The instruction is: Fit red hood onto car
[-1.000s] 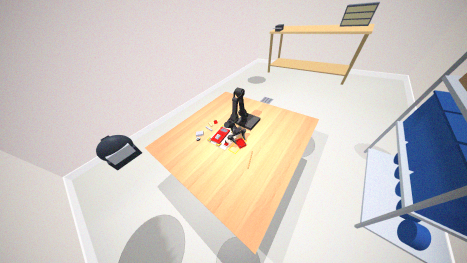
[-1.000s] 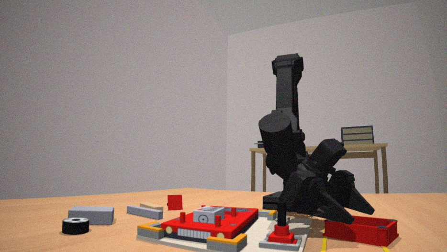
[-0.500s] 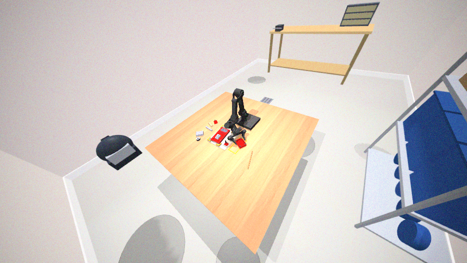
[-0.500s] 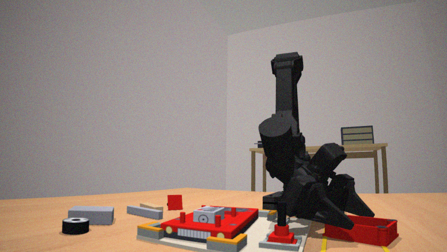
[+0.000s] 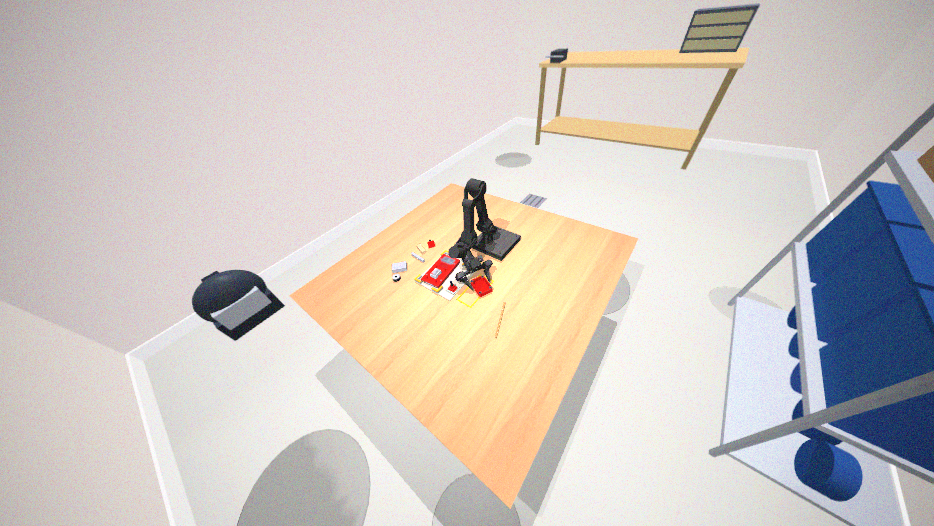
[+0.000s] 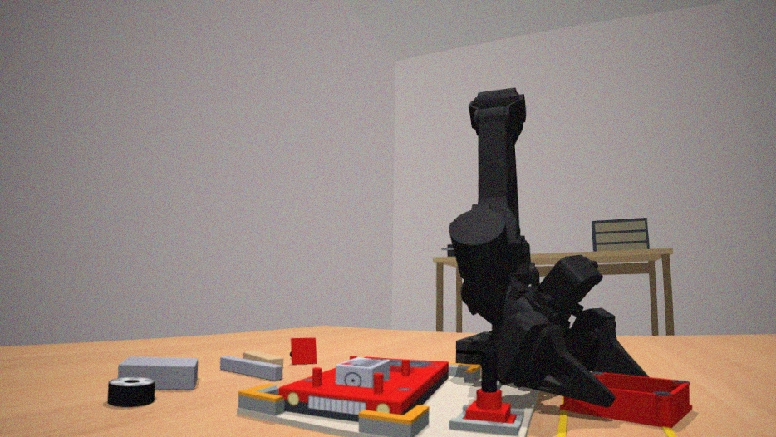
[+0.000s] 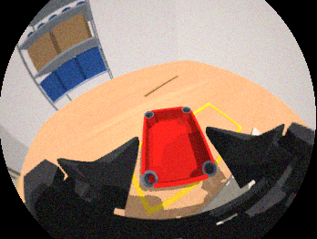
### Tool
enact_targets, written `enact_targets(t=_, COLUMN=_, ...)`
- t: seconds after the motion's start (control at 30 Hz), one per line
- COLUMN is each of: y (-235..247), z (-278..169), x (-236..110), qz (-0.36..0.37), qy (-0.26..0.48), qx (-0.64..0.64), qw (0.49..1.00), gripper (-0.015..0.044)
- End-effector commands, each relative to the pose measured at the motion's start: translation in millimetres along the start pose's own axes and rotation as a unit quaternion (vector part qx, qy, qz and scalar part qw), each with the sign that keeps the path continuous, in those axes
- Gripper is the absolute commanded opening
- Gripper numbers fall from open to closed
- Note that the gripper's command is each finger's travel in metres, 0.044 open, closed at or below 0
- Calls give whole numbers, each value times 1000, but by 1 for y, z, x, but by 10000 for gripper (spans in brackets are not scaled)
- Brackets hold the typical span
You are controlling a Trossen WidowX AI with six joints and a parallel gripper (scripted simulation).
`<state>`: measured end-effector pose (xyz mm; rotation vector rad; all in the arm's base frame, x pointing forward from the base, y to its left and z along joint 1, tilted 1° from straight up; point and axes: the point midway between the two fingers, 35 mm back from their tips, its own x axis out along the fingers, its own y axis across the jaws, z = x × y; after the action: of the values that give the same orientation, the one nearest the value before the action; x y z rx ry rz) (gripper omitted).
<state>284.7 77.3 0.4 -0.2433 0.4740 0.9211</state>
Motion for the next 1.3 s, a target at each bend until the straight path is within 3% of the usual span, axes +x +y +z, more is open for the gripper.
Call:
enact_targets(t=0.0, y=2, z=-2, x=1, qz=1, qy=0, qx=2, qw=1000, gripper=440)
enact_targets(t=0.1, y=0, z=0, x=0, qz=0, qy=0, qx=0, qw=1000, gripper=361)
enact_targets(t=0.43, y=0, z=0, x=0, qz=0, qy=0, qx=0, qw=1000, gripper=295)
enact_targets(t=0.8, y=-4, z=21, x=-10, qz=0, qy=0, qx=0, qw=1000, gripper=6)
enact_targets(t=1.27, y=-3, z=58, x=-32, qz=0, qy=-1, qx=-1, qw=1000, gripper=0)
